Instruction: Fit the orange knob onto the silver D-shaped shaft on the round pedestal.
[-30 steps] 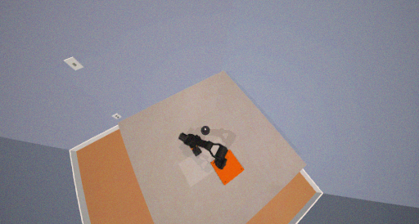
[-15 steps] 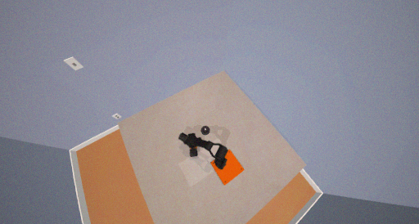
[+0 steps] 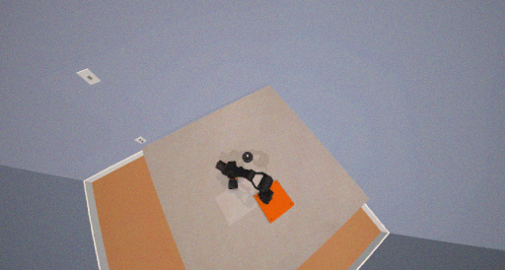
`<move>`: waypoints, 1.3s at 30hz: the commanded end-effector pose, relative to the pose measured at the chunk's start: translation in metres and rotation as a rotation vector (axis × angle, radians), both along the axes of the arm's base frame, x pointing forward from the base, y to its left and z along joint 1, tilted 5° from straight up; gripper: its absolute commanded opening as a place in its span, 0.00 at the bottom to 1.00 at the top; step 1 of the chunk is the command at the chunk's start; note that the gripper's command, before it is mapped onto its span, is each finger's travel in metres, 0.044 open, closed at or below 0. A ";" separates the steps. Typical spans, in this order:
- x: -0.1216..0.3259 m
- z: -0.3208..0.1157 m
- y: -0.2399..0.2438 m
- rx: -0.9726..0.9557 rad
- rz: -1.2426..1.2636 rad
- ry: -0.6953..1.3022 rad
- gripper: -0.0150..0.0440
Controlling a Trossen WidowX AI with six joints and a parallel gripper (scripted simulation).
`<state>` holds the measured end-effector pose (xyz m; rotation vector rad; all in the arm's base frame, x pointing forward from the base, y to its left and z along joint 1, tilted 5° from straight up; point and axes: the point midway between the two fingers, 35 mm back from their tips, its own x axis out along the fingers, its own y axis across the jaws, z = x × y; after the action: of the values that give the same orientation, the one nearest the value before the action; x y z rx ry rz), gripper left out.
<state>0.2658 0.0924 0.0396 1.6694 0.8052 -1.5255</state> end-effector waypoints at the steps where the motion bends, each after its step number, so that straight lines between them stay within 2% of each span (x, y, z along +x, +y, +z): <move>1: 0.000 0.001 0.000 0.001 0.000 -0.001 0.69; 22: 0.000 0.001 0.000 0.001 0.000 -0.001 0.69; 29: 0.000 0.001 0.000 0.001 0.000 -0.001 1.00; 35: 0.000 0.003 0.000 0.001 0.000 -0.001 1.00; 39: -0.004 0.051 0.002 0.001 0.000 -0.002 1.00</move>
<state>0.2607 0.0916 0.0589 1.6462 0.8114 -1.5492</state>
